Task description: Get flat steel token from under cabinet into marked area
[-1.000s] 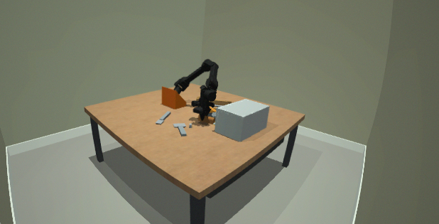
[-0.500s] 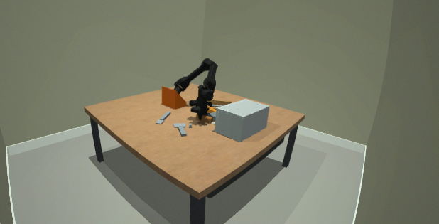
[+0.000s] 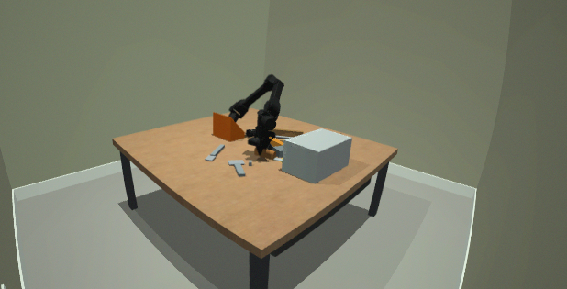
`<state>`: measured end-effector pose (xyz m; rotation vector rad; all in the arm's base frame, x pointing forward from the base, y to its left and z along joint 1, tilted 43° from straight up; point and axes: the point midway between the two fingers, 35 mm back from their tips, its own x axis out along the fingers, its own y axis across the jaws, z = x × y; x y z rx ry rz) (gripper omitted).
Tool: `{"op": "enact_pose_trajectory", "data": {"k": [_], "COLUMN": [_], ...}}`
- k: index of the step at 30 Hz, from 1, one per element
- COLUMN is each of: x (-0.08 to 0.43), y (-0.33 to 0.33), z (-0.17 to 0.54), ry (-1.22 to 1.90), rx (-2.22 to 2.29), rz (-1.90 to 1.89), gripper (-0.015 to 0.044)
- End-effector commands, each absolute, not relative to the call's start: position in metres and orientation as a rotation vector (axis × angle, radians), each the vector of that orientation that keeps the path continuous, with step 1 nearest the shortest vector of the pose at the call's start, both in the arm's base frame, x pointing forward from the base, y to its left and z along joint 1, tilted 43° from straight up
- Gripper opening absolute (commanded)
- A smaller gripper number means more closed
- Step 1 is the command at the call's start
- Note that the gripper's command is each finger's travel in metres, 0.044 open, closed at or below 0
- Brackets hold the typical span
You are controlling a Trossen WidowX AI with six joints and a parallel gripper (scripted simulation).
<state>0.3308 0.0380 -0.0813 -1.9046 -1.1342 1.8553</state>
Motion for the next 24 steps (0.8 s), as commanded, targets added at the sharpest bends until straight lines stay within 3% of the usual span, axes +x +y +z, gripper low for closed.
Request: {"op": "enact_pose_trajectory", "data": {"k": [1, 24], "x": [0.325, 0.297], "y": [0.036, 0.026], "z": [-0.083, -0.088], "ry": [-1.135, -1.134], "rx": [-1.901, -1.9], "rz": [1.857, 1.858], "gripper": [0.0, 0.0]}}
